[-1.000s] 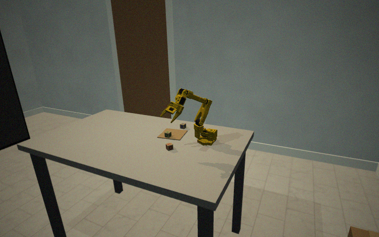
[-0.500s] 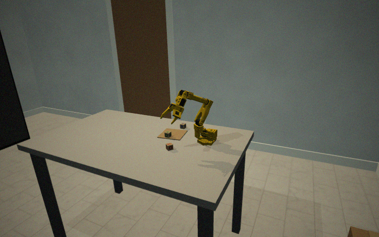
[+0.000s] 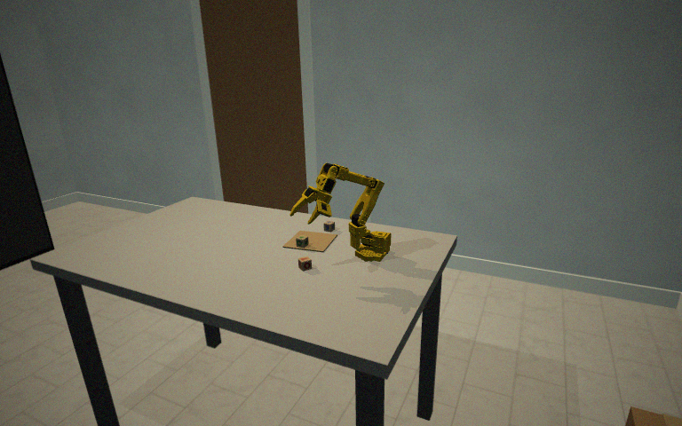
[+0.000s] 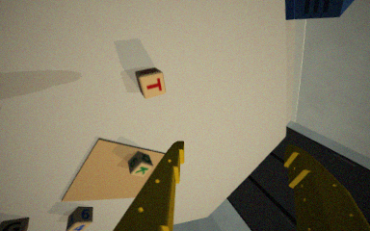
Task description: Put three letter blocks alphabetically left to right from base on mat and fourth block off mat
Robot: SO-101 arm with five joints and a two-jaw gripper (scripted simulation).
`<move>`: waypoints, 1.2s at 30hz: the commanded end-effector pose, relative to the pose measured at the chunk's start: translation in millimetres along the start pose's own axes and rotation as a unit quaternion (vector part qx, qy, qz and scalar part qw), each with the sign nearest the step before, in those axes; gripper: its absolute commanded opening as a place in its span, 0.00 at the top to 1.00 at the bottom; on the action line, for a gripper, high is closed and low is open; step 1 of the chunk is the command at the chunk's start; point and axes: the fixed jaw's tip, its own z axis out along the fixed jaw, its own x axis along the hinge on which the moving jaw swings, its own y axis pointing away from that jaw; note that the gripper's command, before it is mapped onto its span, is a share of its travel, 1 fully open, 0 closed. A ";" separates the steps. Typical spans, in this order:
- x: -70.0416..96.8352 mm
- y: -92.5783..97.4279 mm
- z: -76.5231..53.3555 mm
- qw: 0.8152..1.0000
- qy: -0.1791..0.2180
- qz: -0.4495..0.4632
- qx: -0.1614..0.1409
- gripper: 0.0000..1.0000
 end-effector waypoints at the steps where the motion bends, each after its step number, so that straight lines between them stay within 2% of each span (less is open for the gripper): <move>1: 1.3 -12.3 -12.8 0.998 0.001 -0.017 0.053 0.65; 12: 1.5 -12.1 -12.4 0.998 0.001 -0.022 0.052 0.65; 16: 1.5 -10.7 -8.0 0.999 0.001 -0.022 0.038 0.65; 20: 1.6 -6.2 3.9 1.000 0.001 -0.022 0.000 0.65; 25: 2.0 4.7 25.7 0.997 0.001 -0.022 -0.072 0.65; 27: 2.0 4.7 25.7 0.997 0.001 -0.022 -0.072 0.65; 32: 2.4 18.7 45.6 0.989 0.002 -0.022 -0.144 0.65; 36: 2.6 27.1 55.1 0.983 0.002 -0.022 -0.182 0.65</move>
